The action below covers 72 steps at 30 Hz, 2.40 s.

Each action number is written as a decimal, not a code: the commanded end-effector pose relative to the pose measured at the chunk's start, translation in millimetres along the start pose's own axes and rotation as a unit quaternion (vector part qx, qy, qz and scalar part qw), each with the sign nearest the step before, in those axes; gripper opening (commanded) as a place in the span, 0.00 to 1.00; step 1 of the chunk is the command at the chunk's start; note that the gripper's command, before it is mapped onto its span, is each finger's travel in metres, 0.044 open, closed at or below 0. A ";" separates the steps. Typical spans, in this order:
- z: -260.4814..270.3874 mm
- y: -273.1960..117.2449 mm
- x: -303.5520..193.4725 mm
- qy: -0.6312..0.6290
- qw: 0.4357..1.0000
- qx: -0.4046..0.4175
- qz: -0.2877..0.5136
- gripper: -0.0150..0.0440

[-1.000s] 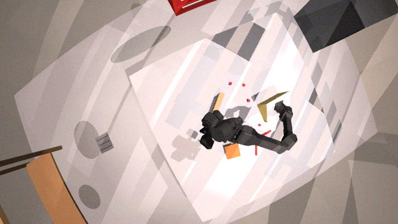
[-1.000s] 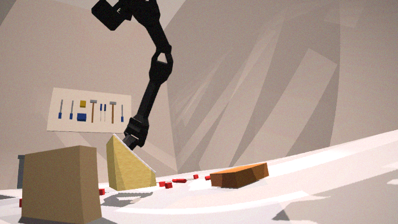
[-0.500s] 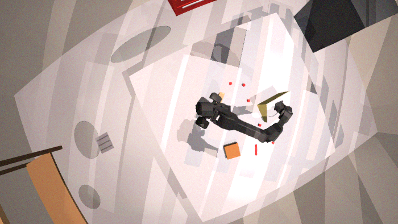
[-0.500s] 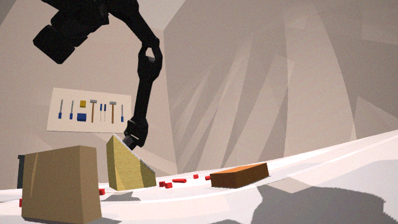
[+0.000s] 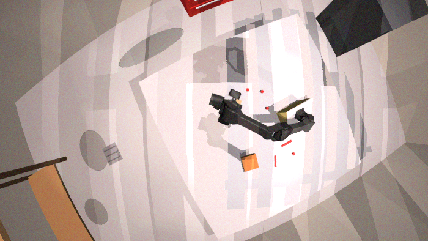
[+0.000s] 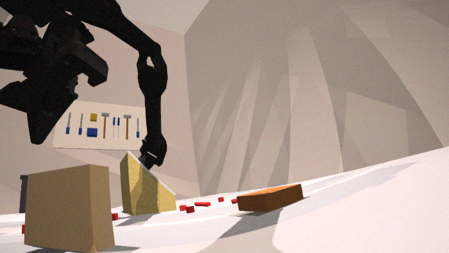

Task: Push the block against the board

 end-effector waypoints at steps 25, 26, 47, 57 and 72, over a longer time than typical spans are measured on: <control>-1.2 49.6 -10.6 -0.014 1.000 -0.006 0.007 0.25; -1.3 49.6 -11.6 -0.014 1.000 -0.006 0.007 0.25; -4.3 49.2 -35.9 -0.014 1.000 -0.006 0.008 0.25; -6.5 49.5 -48.6 -0.014 1.000 -0.006 0.008 0.25; -8.2 49.9 -57.1 -0.013 1.000 -0.006 0.008 0.25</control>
Point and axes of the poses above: the point midway between the two fingers, 35 mm back from their tips, its own y axis out along the fingers, its own z axis across the jaws, x = y × z, the point moved 9 cm from there along -y, back along the fingers, and after that the axes turned 6 degrees about y, right-handed, at the moved point
